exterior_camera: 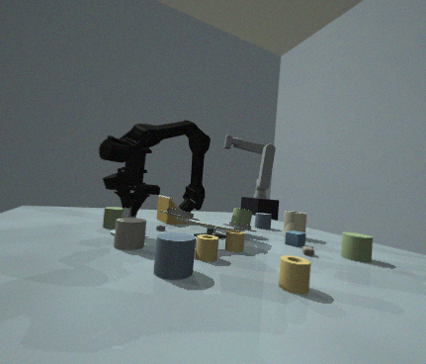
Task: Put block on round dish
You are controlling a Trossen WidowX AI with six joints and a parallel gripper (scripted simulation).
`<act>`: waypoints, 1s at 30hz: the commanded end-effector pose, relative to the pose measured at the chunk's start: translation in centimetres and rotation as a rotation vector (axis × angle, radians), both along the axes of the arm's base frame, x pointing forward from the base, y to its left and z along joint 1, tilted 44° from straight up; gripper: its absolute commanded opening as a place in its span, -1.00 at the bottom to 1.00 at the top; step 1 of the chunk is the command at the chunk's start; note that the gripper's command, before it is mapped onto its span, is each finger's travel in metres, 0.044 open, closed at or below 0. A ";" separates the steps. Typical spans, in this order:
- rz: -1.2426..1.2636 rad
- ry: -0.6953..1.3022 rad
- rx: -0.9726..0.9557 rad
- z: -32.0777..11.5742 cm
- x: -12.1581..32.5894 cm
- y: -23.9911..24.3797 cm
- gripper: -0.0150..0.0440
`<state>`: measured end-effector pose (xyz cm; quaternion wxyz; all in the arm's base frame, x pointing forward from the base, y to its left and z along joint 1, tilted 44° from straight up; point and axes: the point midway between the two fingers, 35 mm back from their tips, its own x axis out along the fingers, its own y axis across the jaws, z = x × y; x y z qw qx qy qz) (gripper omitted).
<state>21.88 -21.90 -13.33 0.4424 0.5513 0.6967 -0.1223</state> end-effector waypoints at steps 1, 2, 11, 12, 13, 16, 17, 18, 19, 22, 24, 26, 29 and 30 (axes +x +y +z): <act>-0.005 0.009 0.018 -1.5 -0.2 1.6 -0.49; -0.005 0.009 0.018 -1.5 -0.2 1.6 -0.49; -0.005 0.009 0.018 -1.8 -0.2 1.9 -0.49; -0.005 0.009 0.018 -1.9 -0.2 2.0 -0.49; -0.005 0.009 0.018 -2.0 -0.2 2.1 -0.49; -0.005 0.009 0.019 -2.4 -0.2 2.4 -0.49; -0.005 0.009 0.019 -2.5 -0.2 2.5 -0.49; -0.005 0.009 0.019 -2.6 -0.2 2.6 -0.49; -0.005 0.009 0.019 -2.7 -0.2 2.7 -0.49; -0.005 0.009 0.019 -3.0 -0.2 3.0 -0.49; -0.005 0.009 0.019 -3.0 -0.2 3.0 -0.49; 0.003 0.004 0.008 -2.7 -0.1 2.6 -0.40; 0.003 0.004 0.008 -2.7 -0.1 2.6 -0.14; 0.003 0.004 0.008 -2.7 -0.1 2.6 -0.05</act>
